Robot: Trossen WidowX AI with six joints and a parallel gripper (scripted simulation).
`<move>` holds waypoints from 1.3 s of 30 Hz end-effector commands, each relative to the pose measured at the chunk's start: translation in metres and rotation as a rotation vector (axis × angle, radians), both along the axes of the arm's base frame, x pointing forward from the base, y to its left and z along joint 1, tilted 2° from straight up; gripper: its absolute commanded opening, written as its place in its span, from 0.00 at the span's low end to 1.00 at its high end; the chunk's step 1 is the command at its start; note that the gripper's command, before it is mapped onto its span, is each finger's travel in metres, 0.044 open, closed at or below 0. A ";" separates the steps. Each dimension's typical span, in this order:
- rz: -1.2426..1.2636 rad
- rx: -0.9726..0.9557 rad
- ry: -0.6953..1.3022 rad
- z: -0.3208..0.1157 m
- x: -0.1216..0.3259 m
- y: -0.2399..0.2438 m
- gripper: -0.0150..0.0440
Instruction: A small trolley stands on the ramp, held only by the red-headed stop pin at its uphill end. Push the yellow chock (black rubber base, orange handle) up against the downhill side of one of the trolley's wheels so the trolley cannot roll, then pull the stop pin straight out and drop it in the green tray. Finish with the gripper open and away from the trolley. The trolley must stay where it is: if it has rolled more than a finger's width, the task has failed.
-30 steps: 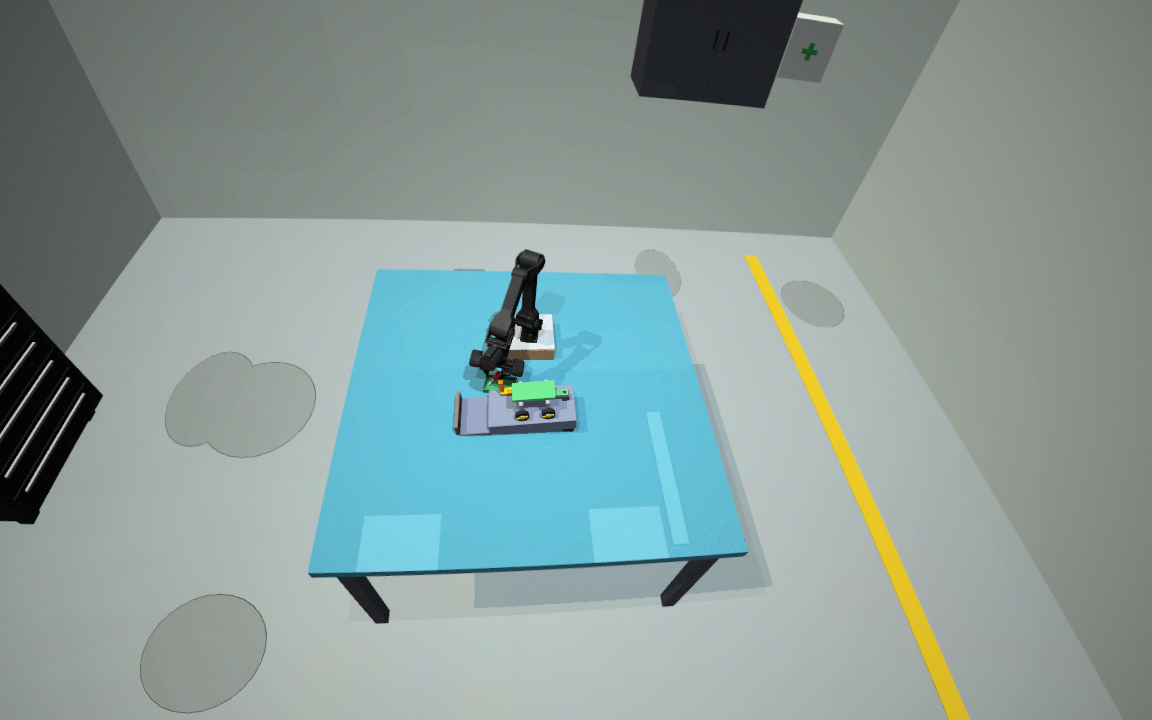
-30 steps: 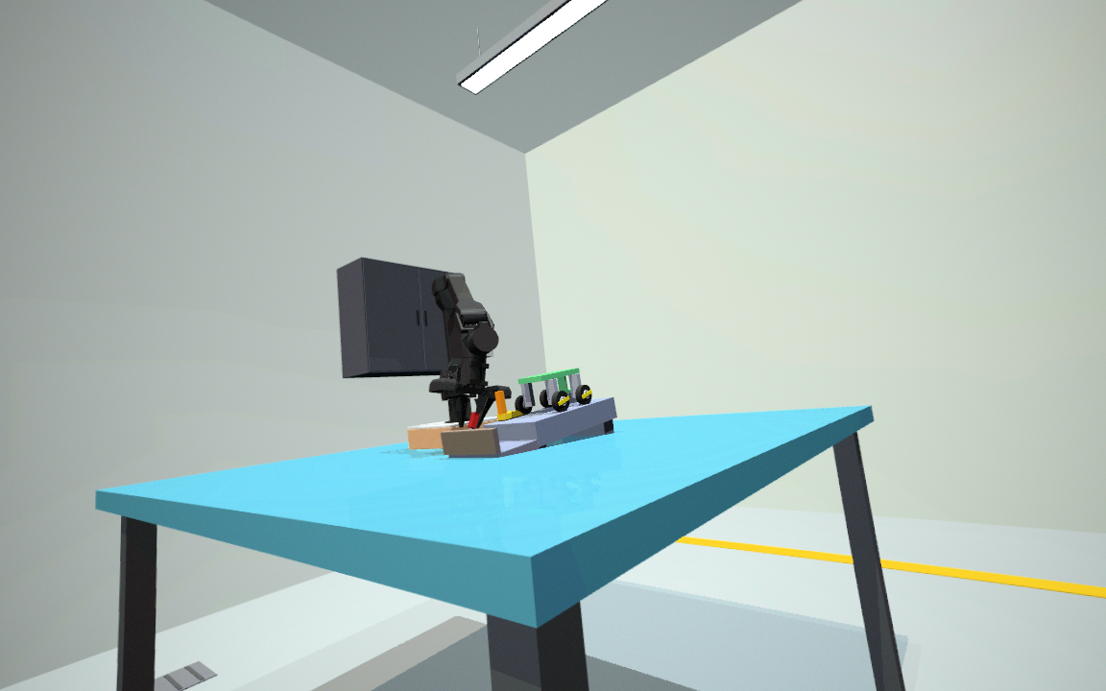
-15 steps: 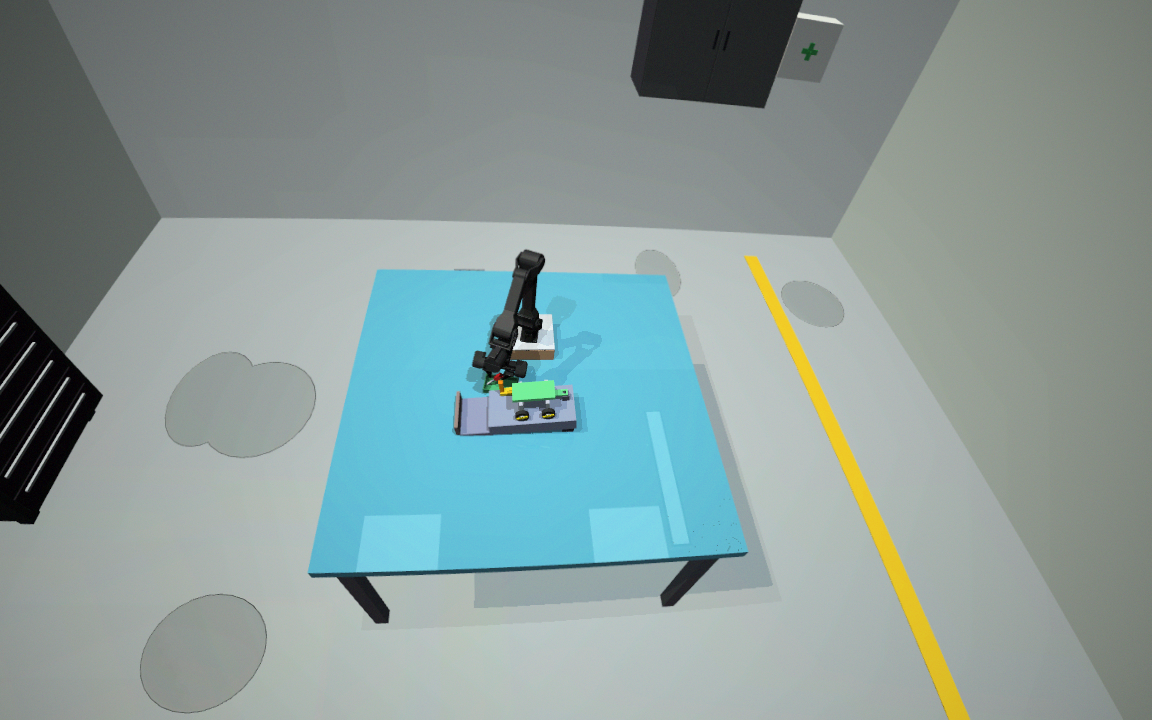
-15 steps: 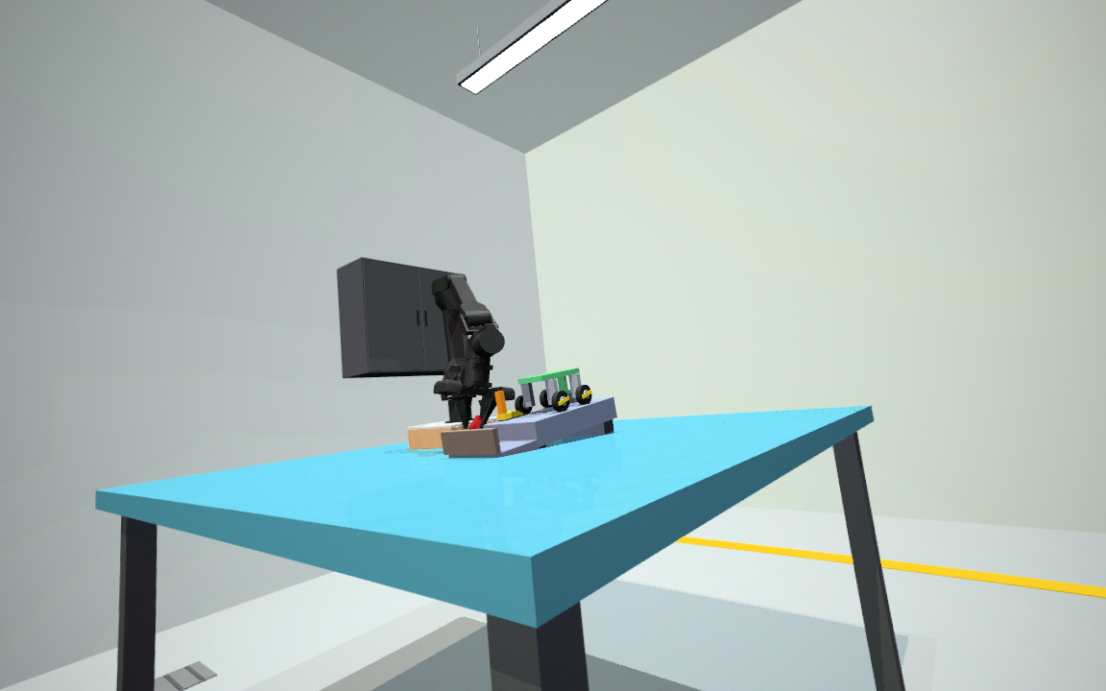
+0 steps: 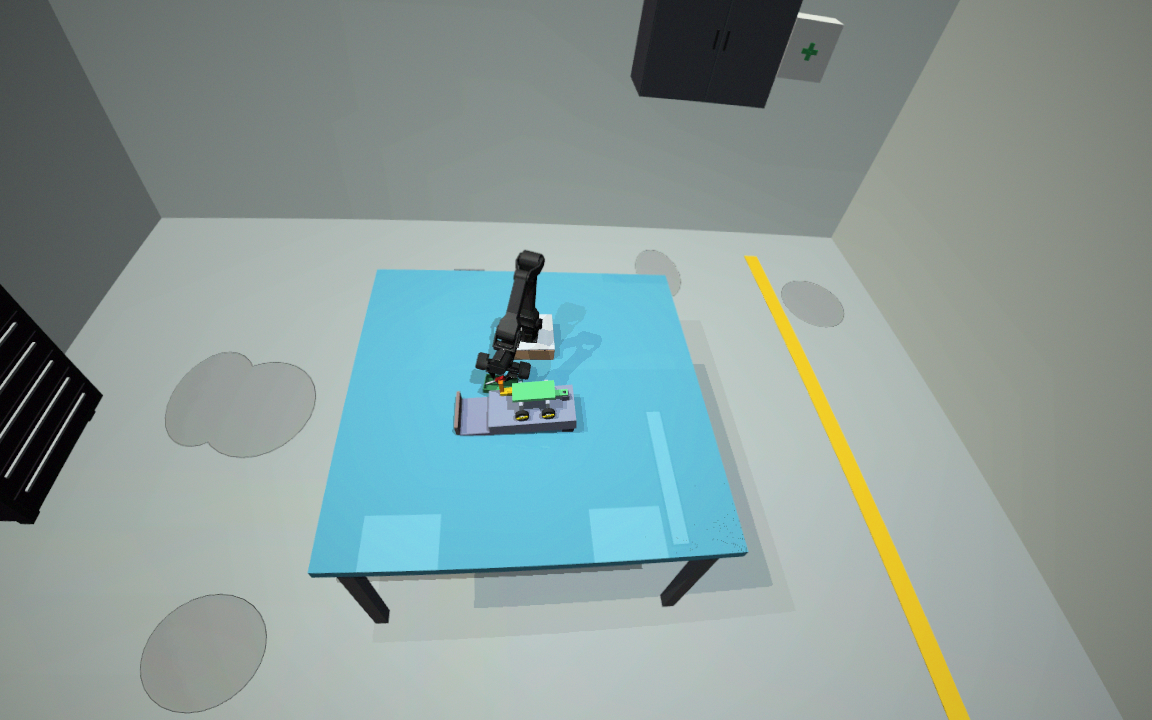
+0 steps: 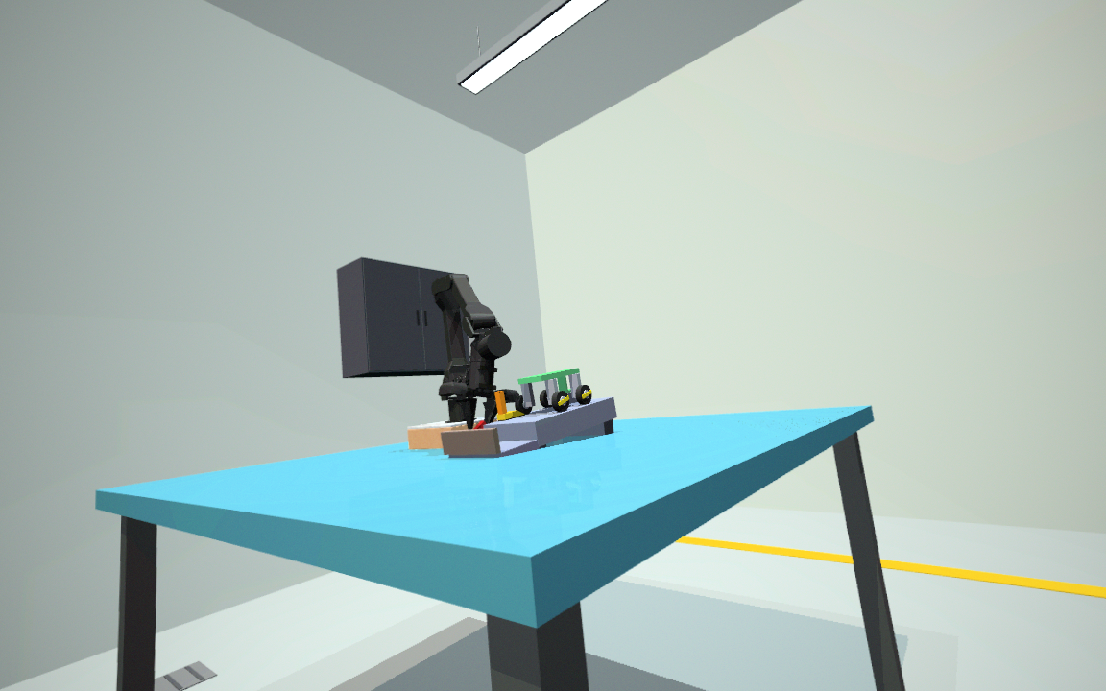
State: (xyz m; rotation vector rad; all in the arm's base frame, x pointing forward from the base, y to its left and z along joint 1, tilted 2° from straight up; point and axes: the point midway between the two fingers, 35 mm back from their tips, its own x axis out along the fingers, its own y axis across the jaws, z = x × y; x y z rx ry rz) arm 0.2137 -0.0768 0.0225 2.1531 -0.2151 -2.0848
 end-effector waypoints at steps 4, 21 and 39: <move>-0.006 -0.006 0.000 -0.003 0.000 0.003 0.58; -0.006 -0.005 0.000 -0.013 0.000 0.014 0.58; -0.004 -0.003 0.000 -0.001 0.000 0.016 0.83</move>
